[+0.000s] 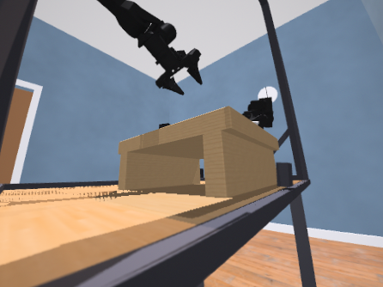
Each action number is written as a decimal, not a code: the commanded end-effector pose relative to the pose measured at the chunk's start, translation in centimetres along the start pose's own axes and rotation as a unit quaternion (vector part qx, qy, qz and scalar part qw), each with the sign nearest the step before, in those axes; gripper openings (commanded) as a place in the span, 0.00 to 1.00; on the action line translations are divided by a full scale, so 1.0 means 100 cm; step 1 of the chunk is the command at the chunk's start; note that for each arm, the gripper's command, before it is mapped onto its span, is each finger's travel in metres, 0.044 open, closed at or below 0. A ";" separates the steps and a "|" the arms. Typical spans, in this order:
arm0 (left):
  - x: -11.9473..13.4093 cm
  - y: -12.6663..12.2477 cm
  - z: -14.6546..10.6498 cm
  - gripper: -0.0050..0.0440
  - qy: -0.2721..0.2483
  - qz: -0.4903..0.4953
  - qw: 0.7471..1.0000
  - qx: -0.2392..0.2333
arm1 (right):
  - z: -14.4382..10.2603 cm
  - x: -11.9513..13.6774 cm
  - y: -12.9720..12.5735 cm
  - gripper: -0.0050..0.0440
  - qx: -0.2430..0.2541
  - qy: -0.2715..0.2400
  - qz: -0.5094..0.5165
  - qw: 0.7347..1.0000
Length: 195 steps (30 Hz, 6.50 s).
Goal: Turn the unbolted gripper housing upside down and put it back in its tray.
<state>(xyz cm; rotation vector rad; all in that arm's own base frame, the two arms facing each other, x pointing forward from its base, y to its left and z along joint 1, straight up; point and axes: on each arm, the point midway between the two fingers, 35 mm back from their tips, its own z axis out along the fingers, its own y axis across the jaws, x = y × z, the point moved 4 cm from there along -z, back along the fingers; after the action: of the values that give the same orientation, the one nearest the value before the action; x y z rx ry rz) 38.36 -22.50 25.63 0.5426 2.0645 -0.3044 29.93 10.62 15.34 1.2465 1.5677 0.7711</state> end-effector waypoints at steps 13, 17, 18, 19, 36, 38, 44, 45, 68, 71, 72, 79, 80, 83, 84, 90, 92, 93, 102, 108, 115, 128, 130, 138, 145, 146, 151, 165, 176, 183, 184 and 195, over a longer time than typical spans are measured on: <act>-0.011 0.000 -0.008 1.00 -0.017 -0.001 1.000 -0.002 | 0.001 0.012 0.012 0.34 0.009 0.026 -0.019 0.999; -0.011 0.000 -0.008 1.00 -0.017 -0.001 1.000 -0.002 | 0.001 0.015 0.013 0.34 0.013 0.031 -0.025 0.999; -0.011 0.000 -0.008 1.00 -0.017 -0.001 1.000 -0.002 | 0.001 0.016 0.013 0.34 0.014 0.033 -0.026 0.999; -0.011 0.000 -0.008 1.00 -0.017 -0.001 1.000 -0.002 | 0.001 0.016 0.013 0.34 0.016 0.035 -0.028 0.999; -0.011 0.000 -0.008 1.00 -0.017 -0.001 1.000 -0.002 | 0.001 0.029 0.015 0.34 0.038 0.062 -0.053 0.996; -0.011 0.000 -0.008 1.00 -0.017 -0.001 1.000 -0.002 | 0.000 0.031 0.015 0.34 0.041 0.065 -0.057 0.995; -0.011 0.000 -0.008 1.00 -0.017 -0.001 1.000 -0.002 | 0.000 0.036 0.015 0.34 0.052 0.075 -0.062 0.994; -0.011 0.000 -0.008 1.00 -0.017 -0.001 1.000 -0.002 | 0.000 0.037 0.015 0.34 0.054 0.077 -0.062 0.994; -0.011 0.000 -0.008 1.00 -0.017 -0.001 1.000 -0.002 | -0.003 0.051 0.010 0.34 0.096 0.103 -0.061 0.988; -0.011 0.000 -0.008 1.00 -0.017 -0.001 1.000 -0.002 | -0.004 0.053 0.009 0.34 0.101 0.106 -0.061 0.987; -0.011 0.000 -0.008 1.00 -0.017 -0.001 1.000 -0.002 | -0.004 0.053 0.009 0.34 0.103 0.107 -0.061 0.987; -0.011 0.000 -0.008 1.00 -0.017 -0.001 1.000 -0.002 | -0.005 0.057 0.008 0.34 0.114 0.113 -0.061 0.985; -0.011 0.000 -0.008 1.00 -0.017 -0.001 1.000 -0.002 | -0.006 0.057 0.008 0.34 0.115 0.114 -0.061 0.985; -0.011 0.000 -0.008 1.00 -0.017 -0.001 1.000 -0.002 | -0.006 0.058 0.008 0.34 0.117 0.114 -0.061 0.985; -0.011 0.000 -0.008 1.00 -0.017 -0.001 1.000 -0.002 | -0.006 0.058 0.008 0.34 0.118 0.115 -0.061 0.984; -0.011 0.000 -0.008 1.00 -0.017 -0.001 1.000 -0.002 | -0.007 0.060 0.007 0.34 0.124 0.118 -0.061 0.983; -0.011 0.000 -0.008 1.00 -0.017 -0.001 1.000 -0.002 | -0.007 0.060 0.007 0.34 0.126 0.119 -0.061 0.983; -0.011 0.000 -0.008 1.00 -0.017 -0.001 1.000 -0.002 | -0.007 0.060 0.007 0.34 0.127 0.119 -0.061 0.983; -0.011 0.000 -0.008 1.00 -0.017 -0.001 1.000 -0.002 | -0.007 0.061 0.006 0.34 0.131 0.121 -0.060 0.982; -0.011 0.000 -0.008 1.00 -0.017 -0.001 1.000 -0.002 | -0.008 0.062 0.005 0.34 0.136 0.122 -0.059 0.981; -0.011 0.000 -0.008 1.00 -0.017 -0.001 1.000 -0.002 | -0.008 0.063 0.004 0.34 0.144 0.123 -0.057 0.980; -0.011 0.000 -0.008 1.00 -0.017 -0.001 1.000 -0.002 | -0.010 0.065 0.000 0.34 0.167 0.124 -0.050 0.977; -0.011 0.000 -0.008 1.00 -0.017 -0.001 1.000 -0.002 | -0.010 0.065 -0.001 0.34 0.172 0.124 -0.049 0.976; -0.011 0.000 -0.008 1.00 -0.017 -0.001 1.000 -0.002 | -0.011 0.066 -0.003 0.34 0.184 0.124 -0.046 0.974; -0.011 0.000 -0.008 1.00 -0.017 -0.001 1.000 -0.002 | -0.012 0.067 -0.005 0.34 0.195 0.124 -0.042 0.972; -0.011 0.000 -0.008 1.00 -0.017 -0.001 1.000 -0.002 | -0.012 0.067 -0.005 0.34 0.197 0.124 -0.042 0.972; -0.011 0.000 -0.008 1.00 -0.017 -0.001 1.000 -0.002 | -0.013 0.067 -0.006 0.34 0.200 0.123 -0.041 0.971; -0.011 0.000 -0.008 1.00 -0.017 -0.001 1.000 -0.002 | -0.010 0.066 -0.016 0.34 0.224 0.120 -0.044 0.966; -0.011 0.000 -0.008 1.00 -0.017 -0.001 1.000 -0.002 | -0.009 0.064 -0.021 0.34 0.238 0.116 -0.047 0.963; -0.011 0.000 -0.008 1.00 -0.017 -0.001 1.000 -0.002 | -0.007 0.061 -0.022 0.34 0.247 0.110 -0.048 0.961; -0.011 0.000 -0.008 1.00 -0.017 -0.001 1.000 -0.002 | -0.007 0.061 -0.022 0.34 0.247 0.110 -0.048 0.961; -0.011 0.000 -0.008 1.00 -0.017 -0.001 1.000 -0.002 | -0.004 0.053 -0.025 0.34 0.270 0.097 -0.050 0.957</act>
<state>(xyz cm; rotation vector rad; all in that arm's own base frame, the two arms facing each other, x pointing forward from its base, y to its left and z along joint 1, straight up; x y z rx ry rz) 38.36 -22.50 25.63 0.5426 2.0645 -0.3044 28.14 15.04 11.05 1.4788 2.0923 0.4022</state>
